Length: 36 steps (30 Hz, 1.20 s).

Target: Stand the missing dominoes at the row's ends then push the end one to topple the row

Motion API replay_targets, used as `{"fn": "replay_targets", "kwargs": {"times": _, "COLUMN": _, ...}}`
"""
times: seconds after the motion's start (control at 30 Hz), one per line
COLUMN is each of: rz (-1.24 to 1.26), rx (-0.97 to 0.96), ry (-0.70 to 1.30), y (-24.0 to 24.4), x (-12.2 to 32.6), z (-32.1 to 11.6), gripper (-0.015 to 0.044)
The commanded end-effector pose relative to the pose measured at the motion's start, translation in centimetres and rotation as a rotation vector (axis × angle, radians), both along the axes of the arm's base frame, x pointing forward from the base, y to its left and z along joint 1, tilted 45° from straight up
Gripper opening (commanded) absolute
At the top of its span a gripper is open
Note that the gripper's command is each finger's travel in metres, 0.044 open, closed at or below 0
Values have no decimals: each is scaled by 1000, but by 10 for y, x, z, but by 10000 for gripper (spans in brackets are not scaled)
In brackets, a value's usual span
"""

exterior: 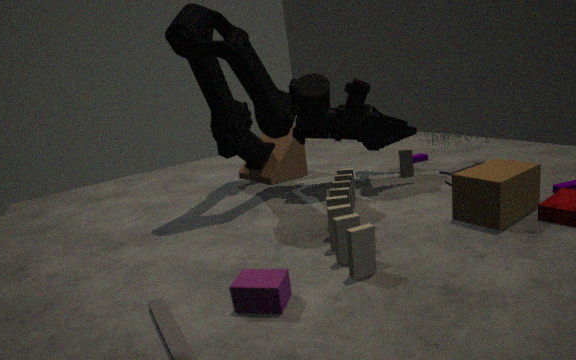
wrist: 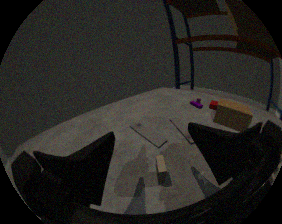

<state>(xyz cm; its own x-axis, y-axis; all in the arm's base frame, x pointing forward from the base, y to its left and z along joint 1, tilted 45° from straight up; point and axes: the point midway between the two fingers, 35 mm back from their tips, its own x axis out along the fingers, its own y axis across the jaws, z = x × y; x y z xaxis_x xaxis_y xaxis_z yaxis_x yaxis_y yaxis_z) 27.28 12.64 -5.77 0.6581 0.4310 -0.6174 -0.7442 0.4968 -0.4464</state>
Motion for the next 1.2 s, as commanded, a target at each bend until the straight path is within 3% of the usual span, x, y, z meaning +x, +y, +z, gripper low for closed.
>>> {"fn": "replay_targets", "kwargs": {"times": 0.0, "rz": -92, "rx": 40, "ry": 110, "y": 13, "x": 15, "z": -11, "gripper": 440}}
{"fn": "replay_targets", "kwargs": {"times": 0.23, "rz": -465, "rx": 94, "ry": 457, "y": 48, "x": 41, "z": -33, "gripper": 440}}
{"fn": "replay_targets", "kwargs": {"times": 0.43, "rz": -853, "rx": 71, "ry": 636, "y": 67, "x": 40, "z": -35, "gripper": 440}}
{"fn": "replay_targets", "kwargs": {"times": 0.8, "rz": -1394, "rx": 67, "ry": 639, "y": 71, "x": 37, "z": -27, "gripper": 440}}
{"fn": "replay_targets", "kwargs": {"times": 1.17, "rz": -1859, "rx": 49, "ry": 392, "y": 58, "x": 32, "z": 0, "gripper": 440}}
